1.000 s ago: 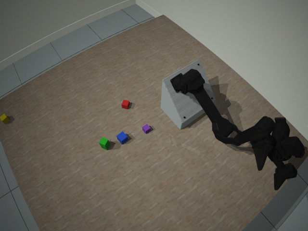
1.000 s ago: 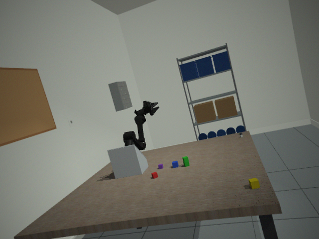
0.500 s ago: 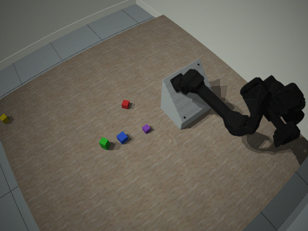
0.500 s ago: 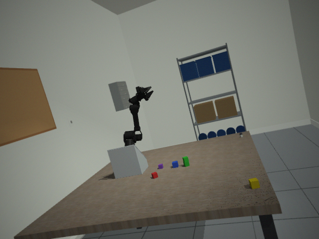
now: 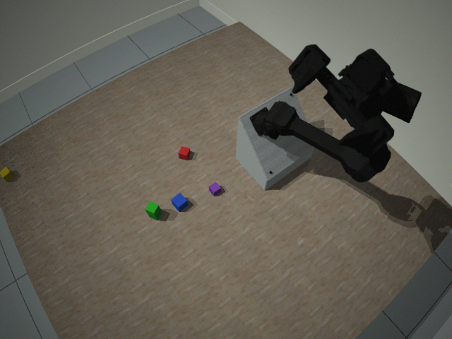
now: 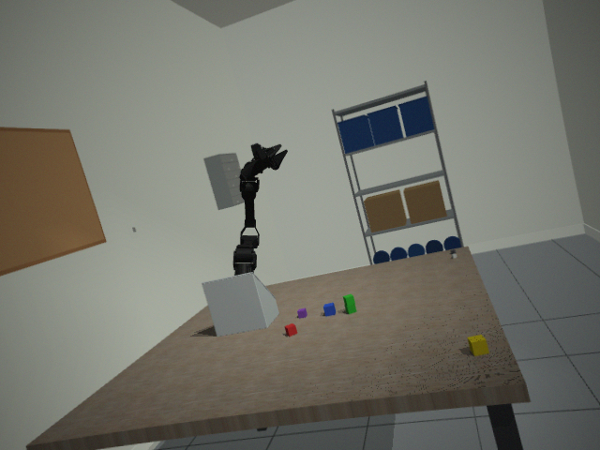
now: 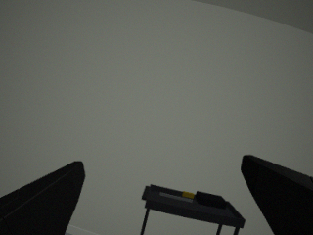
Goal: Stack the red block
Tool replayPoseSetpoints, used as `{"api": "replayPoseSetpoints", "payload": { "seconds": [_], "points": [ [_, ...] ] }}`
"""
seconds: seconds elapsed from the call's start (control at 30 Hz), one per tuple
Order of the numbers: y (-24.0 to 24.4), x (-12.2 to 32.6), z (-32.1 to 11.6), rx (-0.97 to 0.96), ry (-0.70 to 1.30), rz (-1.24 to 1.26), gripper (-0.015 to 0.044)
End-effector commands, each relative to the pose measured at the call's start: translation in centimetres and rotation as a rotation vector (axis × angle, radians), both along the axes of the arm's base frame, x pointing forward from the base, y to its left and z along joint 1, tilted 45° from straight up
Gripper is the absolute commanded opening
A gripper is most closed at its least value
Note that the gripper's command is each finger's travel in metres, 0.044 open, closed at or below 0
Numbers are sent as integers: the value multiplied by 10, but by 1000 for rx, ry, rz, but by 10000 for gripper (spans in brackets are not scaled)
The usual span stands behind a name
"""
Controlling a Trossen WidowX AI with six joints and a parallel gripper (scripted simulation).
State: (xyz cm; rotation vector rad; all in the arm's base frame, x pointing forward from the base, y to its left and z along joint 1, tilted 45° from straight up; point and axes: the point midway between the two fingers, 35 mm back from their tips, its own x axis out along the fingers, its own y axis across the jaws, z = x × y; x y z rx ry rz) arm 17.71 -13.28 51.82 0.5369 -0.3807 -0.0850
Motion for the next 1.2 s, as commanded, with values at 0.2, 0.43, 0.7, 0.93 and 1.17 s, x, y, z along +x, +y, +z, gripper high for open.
{"api": "replayPoseSetpoints", "payload": {
  "seconds": [0.2,0.43,0.7,0.93,1.17],
  "points": [
    [-93,55,-96,119,220,-51,440],
    [-124,91,-170,138,397,-37,440],
    [-146,118,-263,74,631,-2,440],
    [-147,130,-349,-5,837,87,440],
    [-131,132,-433,-98,1025,236,440]
  ]
}}
